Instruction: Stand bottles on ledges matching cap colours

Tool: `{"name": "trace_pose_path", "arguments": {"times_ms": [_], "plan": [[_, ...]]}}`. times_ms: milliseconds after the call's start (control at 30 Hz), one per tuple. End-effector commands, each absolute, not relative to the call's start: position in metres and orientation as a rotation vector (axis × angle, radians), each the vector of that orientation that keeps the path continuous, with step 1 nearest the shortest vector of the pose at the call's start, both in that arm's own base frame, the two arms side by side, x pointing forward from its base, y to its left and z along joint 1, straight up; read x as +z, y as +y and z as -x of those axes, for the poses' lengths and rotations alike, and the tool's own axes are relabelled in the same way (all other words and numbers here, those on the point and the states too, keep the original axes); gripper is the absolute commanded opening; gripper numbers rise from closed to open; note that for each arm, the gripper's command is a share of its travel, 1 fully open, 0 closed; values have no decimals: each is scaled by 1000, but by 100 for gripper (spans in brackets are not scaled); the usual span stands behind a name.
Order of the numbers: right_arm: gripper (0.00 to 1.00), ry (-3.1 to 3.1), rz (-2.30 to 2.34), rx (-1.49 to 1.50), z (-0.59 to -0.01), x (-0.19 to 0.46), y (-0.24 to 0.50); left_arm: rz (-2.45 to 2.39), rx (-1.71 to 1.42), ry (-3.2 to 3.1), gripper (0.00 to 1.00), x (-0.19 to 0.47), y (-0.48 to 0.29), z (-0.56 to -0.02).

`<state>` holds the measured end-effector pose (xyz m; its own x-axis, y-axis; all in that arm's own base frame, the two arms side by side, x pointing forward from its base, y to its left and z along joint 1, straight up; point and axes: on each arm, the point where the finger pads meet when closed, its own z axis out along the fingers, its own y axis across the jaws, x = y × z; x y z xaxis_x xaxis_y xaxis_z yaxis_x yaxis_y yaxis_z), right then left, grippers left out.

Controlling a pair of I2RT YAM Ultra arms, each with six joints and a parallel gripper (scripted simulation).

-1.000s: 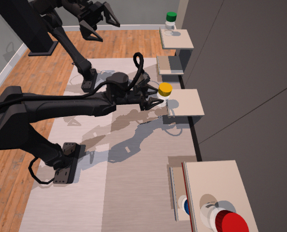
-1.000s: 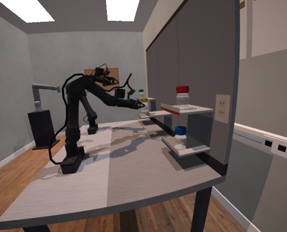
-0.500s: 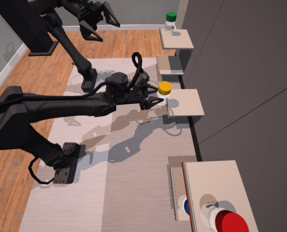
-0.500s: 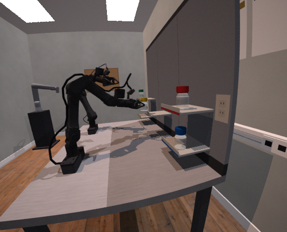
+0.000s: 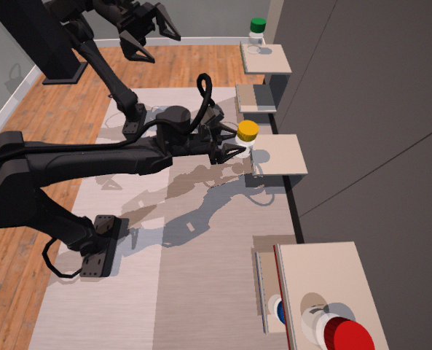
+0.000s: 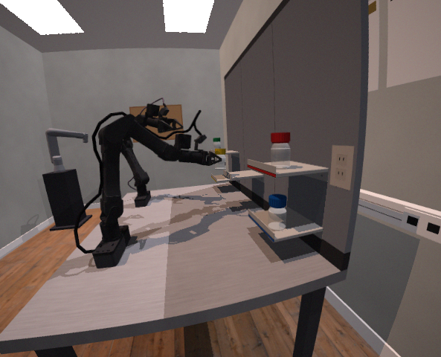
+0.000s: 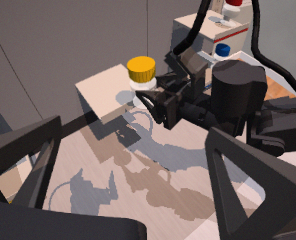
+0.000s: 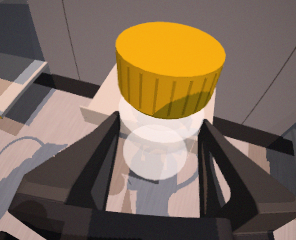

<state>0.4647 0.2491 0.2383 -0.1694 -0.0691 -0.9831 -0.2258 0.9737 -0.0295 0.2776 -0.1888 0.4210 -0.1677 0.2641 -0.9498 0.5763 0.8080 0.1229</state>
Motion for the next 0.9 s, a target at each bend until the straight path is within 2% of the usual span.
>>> {"name": "trace_pose_path", "arguments": {"times_ms": [0, 867], "plan": [[50, 1642, 184, 183, -467, 287, 251, -638, -309, 1757, 100, 423, -181, -274], [50, 1597, 168, 208, -543, 289, 270, -638, -309, 1757, 100, 423, -181, -274]]}}
